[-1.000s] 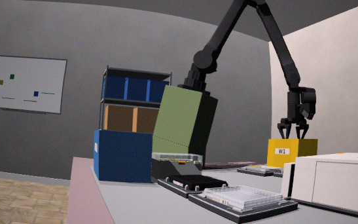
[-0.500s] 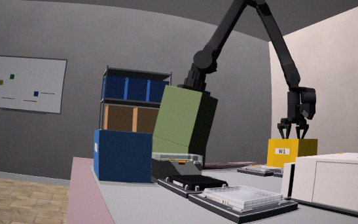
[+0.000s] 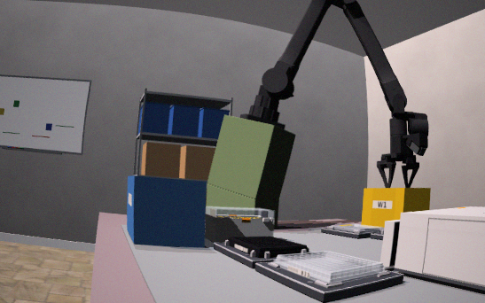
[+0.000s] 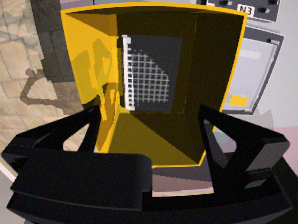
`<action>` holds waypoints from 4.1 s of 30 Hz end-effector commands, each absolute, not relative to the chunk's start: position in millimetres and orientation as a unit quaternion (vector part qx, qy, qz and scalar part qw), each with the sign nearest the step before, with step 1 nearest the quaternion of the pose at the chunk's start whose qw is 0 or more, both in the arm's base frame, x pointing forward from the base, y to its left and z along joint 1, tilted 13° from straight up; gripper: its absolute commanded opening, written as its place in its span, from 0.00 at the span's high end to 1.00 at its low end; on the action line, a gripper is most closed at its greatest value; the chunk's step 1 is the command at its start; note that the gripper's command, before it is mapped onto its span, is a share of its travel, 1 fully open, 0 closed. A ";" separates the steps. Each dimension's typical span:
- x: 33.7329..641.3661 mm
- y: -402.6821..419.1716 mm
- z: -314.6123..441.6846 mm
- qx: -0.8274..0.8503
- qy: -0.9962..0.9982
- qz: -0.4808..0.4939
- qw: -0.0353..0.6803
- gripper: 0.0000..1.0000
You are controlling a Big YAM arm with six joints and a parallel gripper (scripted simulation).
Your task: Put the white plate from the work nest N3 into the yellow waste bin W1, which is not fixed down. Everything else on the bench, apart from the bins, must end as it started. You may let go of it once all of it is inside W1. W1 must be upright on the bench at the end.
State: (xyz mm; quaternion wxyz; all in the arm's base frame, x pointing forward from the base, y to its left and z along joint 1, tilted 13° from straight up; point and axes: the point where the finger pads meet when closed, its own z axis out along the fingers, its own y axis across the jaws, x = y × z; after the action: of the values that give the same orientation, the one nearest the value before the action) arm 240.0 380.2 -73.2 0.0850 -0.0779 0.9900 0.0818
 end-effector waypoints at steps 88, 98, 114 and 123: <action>350.8 181.7 7.5 -0.076 0.990 0.081 0.089 0.00; 372.3 146.5 27.6 -0.077 0.988 0.084 0.103 0.00; 395.3 94.6 31.8 -0.076 0.990 0.080 0.092 0.00; 408.1 69.0 38.8 -0.076 0.990 0.079 0.093 0.00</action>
State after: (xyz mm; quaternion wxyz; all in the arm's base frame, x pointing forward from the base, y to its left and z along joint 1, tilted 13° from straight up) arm 390.2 77.9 30.1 0.0862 -0.0671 0.9908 0.0798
